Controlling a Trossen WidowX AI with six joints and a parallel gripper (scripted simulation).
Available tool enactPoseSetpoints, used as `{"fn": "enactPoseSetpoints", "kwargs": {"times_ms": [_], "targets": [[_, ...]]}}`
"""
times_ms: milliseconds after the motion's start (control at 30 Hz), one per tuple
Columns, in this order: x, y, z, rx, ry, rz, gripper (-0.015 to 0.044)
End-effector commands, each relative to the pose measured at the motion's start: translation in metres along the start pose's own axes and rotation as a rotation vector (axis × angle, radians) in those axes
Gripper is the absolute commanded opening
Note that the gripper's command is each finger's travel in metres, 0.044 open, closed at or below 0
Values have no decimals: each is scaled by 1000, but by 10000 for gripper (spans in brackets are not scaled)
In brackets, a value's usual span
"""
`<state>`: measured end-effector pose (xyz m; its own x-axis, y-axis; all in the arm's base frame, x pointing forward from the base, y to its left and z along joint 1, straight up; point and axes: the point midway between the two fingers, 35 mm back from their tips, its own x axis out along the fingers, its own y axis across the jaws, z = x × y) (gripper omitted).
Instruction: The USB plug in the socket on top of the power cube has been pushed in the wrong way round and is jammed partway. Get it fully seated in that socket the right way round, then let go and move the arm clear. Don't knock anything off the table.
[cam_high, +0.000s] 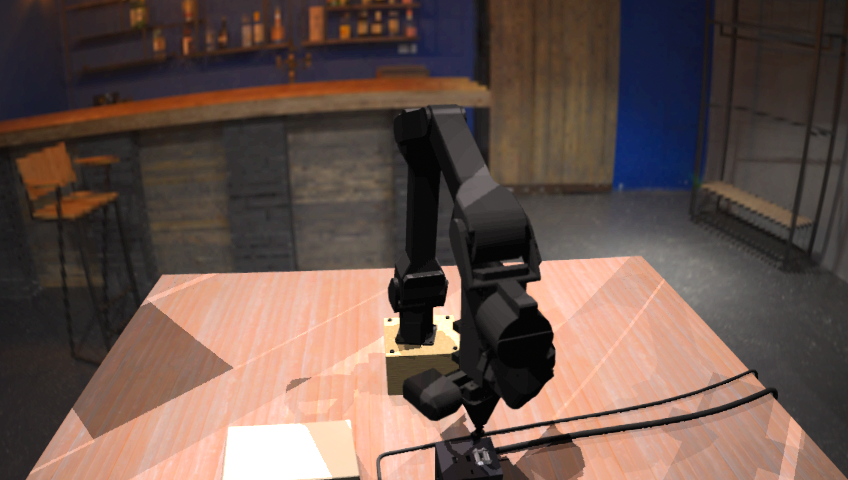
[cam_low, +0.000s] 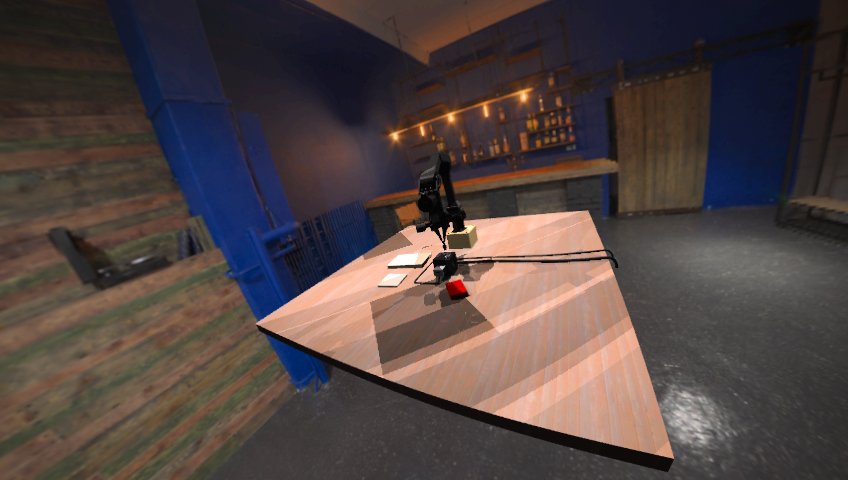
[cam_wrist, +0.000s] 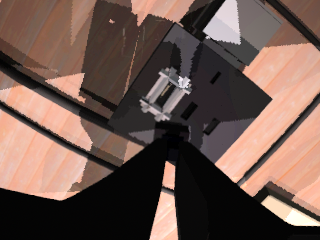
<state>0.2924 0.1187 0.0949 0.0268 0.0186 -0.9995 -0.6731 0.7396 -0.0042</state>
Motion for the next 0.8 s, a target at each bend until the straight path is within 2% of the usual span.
{"fn": "enactPoseSetpoints", "kwargs": {"times_ms": [0,767], "targets": [[0,0,0,-91,0,0,0],[0,0,0,-693,0,0,0]]}}
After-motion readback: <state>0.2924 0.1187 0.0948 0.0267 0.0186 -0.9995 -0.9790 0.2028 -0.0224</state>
